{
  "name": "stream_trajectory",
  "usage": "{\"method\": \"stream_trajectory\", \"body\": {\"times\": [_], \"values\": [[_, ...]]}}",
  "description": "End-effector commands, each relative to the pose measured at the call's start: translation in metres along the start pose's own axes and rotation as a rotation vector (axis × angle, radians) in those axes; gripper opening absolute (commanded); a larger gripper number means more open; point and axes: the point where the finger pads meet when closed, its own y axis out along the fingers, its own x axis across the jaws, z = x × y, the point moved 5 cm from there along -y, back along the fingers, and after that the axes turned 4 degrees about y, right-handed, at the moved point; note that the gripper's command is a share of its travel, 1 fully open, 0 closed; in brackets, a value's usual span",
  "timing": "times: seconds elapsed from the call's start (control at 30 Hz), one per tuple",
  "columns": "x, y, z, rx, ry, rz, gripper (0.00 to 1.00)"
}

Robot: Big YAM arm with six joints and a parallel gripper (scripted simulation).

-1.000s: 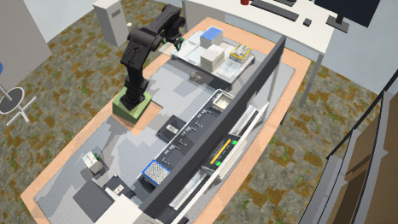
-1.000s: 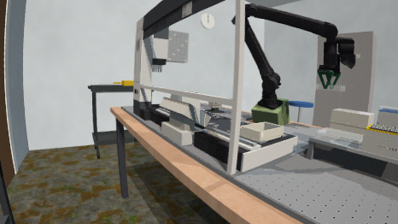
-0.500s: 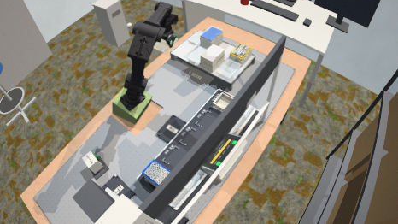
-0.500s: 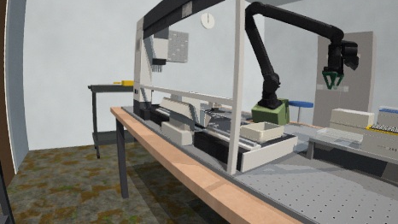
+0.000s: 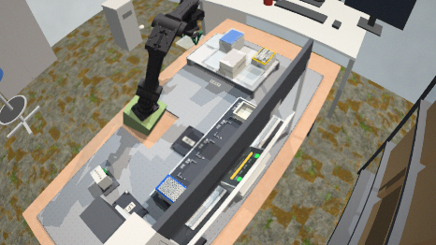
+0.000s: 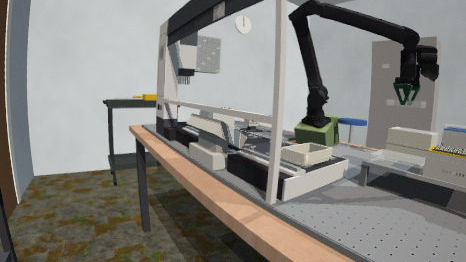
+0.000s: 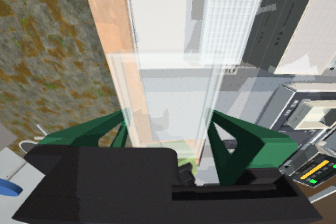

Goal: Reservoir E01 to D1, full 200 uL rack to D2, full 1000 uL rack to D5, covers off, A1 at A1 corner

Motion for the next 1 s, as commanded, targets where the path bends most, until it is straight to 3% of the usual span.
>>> {"method": "stream_trajectory", "body": {"times": [0.0, 0.2, 0.3, 0.57, 0.63, 0.67, 0.7, 0.83, 0.87, 0.9, 0.97], "values": [[0.0, -0.013, -0.031, -0.027, -0.003, -0.01, 0.0], [0.002, -0.013, -0.061, -0.027, -0.003, -0.009, 0.0], [0.012, -0.017, -0.062, -0.036, -0.024, -0.013, 0.0], [0.006, -0.012, -0.105, -0.027, -0.003, -0.008, 0.0], [0.015, -0.017, -0.102, -0.038, -0.021, -0.012, 0.0], [0.017, -0.007, -0.083, -0.009, -0.047, 0.001, 0.0], [0.013, -0.016, -0.083, -0.026, -0.038, -0.008, 0.0], [0.01, -0.014, -0.096, -0.035, -0.005, -0.014, 0.0], [0.005, -0.028, -0.104, -0.063, 0.003, -0.026, 0.0], [0.01, -0.014, -0.096, -0.035, -0.005, -0.014, 0.0], [0.01, -0.014, -0.096, -0.035, -0.005, -0.014, 0.0]]}}
